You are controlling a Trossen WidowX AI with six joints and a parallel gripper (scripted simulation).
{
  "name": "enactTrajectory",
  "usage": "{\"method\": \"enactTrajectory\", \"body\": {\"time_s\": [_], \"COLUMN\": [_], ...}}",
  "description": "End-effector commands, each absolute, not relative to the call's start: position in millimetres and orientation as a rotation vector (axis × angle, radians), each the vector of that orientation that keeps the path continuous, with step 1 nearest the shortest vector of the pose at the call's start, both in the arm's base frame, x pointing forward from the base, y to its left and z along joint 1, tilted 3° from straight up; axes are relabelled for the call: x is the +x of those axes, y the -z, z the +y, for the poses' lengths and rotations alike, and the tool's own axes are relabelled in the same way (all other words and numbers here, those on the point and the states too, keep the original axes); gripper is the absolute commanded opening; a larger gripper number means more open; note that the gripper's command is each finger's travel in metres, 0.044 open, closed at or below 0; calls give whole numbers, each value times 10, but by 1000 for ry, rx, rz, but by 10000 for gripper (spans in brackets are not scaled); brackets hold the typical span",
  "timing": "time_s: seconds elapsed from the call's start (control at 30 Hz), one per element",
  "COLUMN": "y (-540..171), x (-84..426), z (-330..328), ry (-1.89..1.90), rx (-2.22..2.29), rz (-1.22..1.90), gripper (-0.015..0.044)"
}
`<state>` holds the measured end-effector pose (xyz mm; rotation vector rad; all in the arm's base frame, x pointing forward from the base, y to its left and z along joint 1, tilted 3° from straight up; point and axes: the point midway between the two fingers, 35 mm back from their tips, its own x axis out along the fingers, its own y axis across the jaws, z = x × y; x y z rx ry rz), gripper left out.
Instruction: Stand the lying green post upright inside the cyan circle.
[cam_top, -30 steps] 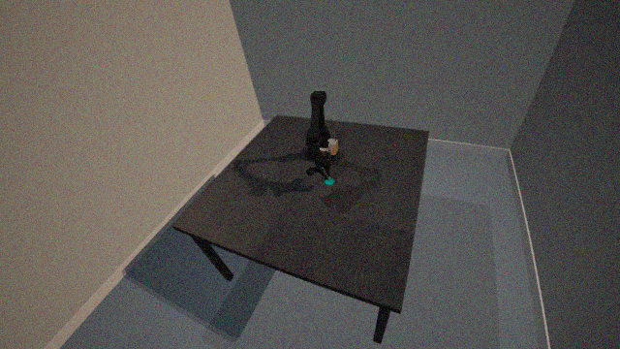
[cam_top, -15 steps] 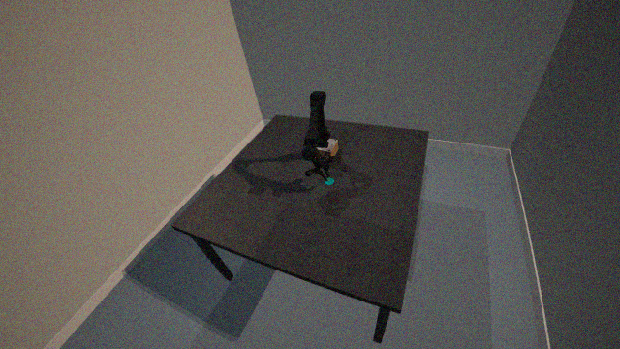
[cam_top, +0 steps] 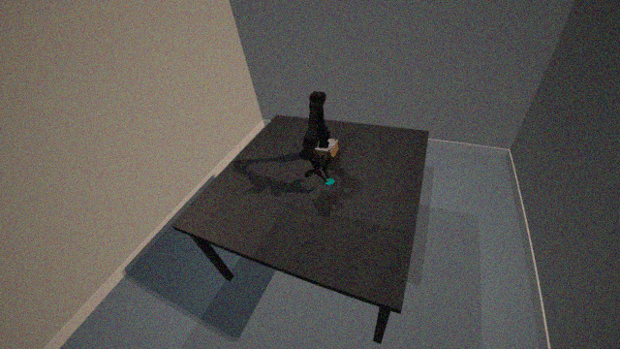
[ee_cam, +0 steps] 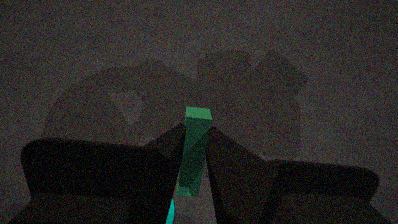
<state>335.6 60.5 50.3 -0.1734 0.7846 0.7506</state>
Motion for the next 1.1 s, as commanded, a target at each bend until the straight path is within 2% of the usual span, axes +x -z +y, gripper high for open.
{"method": "enactTrajectory", "body": {"time_s": [0.0,1.07], "y": [-495,-512], "x": [3357,3335], "z": [591,484], "ry": [-751,-769], "rx": [-152,-63], "rz": [765,578], "gripper": [22,22]}}
